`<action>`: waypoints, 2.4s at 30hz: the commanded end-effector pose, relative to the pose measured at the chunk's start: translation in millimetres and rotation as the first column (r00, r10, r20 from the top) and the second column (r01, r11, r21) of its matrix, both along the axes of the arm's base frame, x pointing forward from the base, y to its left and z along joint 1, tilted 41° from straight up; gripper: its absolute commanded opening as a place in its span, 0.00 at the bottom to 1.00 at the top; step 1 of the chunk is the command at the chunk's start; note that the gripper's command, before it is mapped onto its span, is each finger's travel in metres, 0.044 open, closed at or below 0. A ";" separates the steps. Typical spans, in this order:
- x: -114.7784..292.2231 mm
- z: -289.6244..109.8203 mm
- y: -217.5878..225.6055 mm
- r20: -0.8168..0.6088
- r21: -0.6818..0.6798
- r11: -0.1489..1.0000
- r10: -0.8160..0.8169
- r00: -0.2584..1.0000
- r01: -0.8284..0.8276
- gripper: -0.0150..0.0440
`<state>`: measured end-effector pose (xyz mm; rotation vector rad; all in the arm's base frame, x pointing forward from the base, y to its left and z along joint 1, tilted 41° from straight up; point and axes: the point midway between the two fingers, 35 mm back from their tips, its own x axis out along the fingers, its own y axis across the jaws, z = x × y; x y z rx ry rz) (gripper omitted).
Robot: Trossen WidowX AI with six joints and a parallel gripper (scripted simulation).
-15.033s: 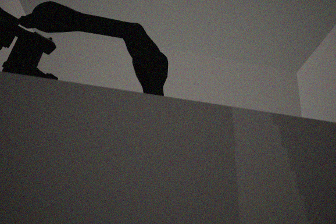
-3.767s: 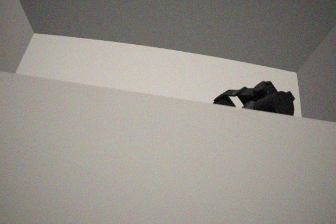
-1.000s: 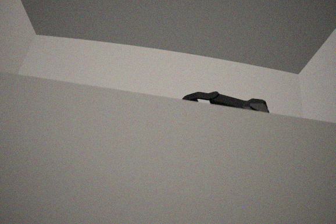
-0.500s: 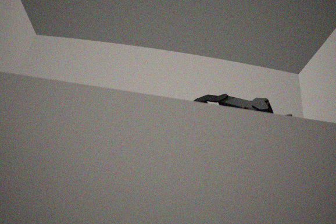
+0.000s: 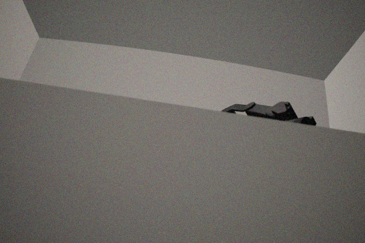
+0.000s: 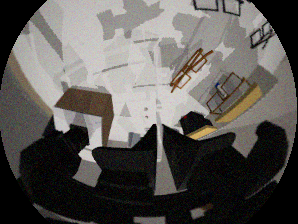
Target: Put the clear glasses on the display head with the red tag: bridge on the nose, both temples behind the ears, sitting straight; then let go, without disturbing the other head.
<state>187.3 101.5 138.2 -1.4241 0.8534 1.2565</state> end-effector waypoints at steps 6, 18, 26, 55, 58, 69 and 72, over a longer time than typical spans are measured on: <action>8.9 -15.1 -5.5 -0.145 0.073 0.920 -0.373 0.916 0.386 0.25; 20.2 -32.8 -15.3 -0.346 0.052 0.588 -0.748 0.567 0.807 0.25; 27.3 -44.0 -23.1 -0.452 -0.036 0.270 -0.863 0.225 0.962 0.25; 49.4 -79.7 -59.1 -0.353 -0.571 -0.706 -0.249 -0.902 0.418 0.25; 51.3 -82.9 -63.6 -0.293 -0.614 -0.735 -0.124 -0.948 0.286 0.25; 57.4 -94.2 -80.9 -0.021 -0.701 -0.678 0.329 -0.944 -0.221 0.25; 58.2 -96.1 -83.5 0.031 -0.703 -0.643 0.399 -0.916 -0.304 0.25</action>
